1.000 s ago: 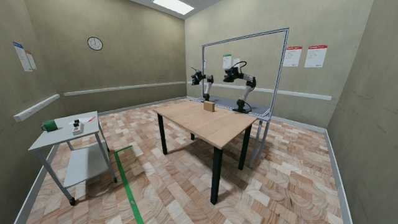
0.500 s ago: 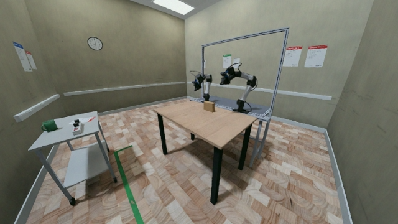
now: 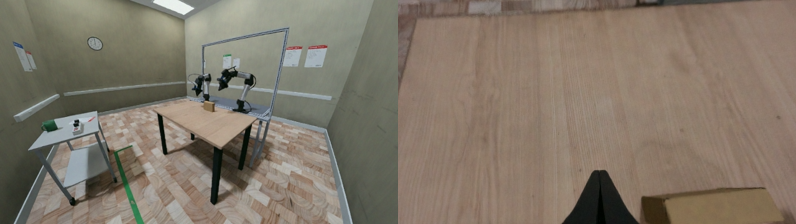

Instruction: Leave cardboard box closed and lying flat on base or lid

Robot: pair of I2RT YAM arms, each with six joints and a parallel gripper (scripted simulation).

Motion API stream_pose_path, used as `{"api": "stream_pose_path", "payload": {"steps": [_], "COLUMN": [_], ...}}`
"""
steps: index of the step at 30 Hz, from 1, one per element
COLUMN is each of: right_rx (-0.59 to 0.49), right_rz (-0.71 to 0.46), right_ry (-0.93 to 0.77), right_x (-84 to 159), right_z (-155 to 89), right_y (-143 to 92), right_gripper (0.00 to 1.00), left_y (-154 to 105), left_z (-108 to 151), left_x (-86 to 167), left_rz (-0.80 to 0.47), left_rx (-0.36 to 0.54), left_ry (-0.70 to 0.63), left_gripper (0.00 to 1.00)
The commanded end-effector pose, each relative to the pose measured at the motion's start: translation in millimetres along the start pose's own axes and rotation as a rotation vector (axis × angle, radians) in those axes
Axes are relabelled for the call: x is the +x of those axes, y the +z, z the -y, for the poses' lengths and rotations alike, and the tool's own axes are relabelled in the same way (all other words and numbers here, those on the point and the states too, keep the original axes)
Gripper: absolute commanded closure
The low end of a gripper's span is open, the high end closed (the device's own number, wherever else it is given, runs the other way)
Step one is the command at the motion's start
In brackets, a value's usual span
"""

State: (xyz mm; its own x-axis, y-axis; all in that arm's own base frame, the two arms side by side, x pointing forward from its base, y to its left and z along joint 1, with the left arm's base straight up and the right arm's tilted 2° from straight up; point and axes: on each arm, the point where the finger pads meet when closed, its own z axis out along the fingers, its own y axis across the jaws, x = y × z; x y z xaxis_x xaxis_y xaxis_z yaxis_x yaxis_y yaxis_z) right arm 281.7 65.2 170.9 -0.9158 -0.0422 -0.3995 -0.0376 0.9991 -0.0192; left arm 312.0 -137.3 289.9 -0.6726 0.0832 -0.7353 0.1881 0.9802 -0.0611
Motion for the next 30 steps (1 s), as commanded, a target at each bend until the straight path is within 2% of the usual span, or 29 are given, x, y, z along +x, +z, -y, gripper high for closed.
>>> {"api": "stream_pose_path", "payload": {"steps": [1,2,5,13,15,16,19,23,24,30], "right_rx": [-0.004,-0.004,0.007,0.017,-0.004,-0.02,-0.03,-0.076,-0.086,-0.145], "right_rz": [-0.094,-0.094,-0.194,-0.391,-0.398,-0.365,-0.356,-0.298,-0.29,-0.24], "right_ry": [0.029,0.029,0.045,0.073,0.016,0.008,-0.004,-0.05,-0.062,-0.133], "right_x": [9,9,9,10,18,20,21,16,16,18], "right_z": [0,0,0,0,-9,-11,-14,-27,-30,-48], "right_y": [-6,-6,-6,-5,4,-1,1,14,16,32], "right_gripper": [0.99,0.99,0.99,0.99,0.99,0.99,0.99,0.99,0.99,0.99], "left_y": [5,5,16,43,47,48,49,47,46,46], "left_z": [-3,-3,-5,-12,-14,-14,-15,-17,-14,-14], "left_x": [18,18,35,92,104,110,116,142,126,128], "left_rz": [-0.107,-0.107,-0.205,-0.458,-0.518,-0.547,-0.576,-0.708,-0.696,-0.832], "left_rx": [-0.013,-0.013,-0.034,-0.089,-0.101,-0.106,-0.111,-0.13,-0.117,-0.12], "left_ry": [-0.033,-0.033,-0.049,-0.074,-0.082,-0.086,-0.09,-0.11,-0.122,-0.128], "left_gripper": [0.99,0.99,0.99,0.99,0.99,0.99,0.99,0.99,0.99,0.99]}}
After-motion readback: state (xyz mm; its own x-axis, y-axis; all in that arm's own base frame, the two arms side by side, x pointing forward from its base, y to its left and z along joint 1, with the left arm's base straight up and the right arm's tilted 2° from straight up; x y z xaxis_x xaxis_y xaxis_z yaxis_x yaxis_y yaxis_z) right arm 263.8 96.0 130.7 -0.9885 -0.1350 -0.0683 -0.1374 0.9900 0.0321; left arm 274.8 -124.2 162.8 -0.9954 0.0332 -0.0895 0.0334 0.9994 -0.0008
